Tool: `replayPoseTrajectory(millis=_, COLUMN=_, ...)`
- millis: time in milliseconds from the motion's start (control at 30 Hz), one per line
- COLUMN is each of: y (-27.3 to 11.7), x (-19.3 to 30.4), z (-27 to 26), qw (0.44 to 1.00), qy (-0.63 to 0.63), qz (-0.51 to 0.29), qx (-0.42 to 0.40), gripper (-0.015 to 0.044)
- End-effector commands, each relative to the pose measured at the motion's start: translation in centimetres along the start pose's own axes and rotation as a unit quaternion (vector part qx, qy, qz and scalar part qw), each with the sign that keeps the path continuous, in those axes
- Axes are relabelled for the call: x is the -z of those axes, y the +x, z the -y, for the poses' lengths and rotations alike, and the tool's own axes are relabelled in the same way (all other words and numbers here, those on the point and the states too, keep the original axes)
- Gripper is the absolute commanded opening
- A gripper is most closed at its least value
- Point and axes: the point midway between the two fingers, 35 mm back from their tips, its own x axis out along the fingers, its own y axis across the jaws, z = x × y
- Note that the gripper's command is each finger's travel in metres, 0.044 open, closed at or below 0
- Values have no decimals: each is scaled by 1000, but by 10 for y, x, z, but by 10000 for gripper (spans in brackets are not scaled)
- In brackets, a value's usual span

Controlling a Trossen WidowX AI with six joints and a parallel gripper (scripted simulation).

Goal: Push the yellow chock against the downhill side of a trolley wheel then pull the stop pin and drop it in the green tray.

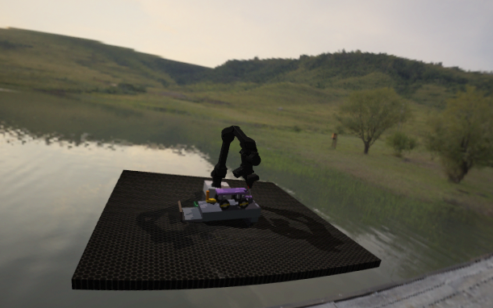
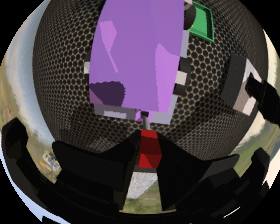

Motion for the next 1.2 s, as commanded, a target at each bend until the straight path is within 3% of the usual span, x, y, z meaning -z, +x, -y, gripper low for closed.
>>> replayPoseTrajectory(millis=0, y=-5, x=3, z=-1, qw=1000, qy=-4, qz=-3, qx=-4, gripper=0)
replayPoseTrajectory(millis=767, y=-3, x=33, z=-1, qw=1000, qy=-4, qz=-4, qx=-4, gripper=0)
replayPoseTrajectory(millis=1167, y=3, x=32, z=38, qw=1000, qy=-3, qz=-4, qx=-3, gripper=0)
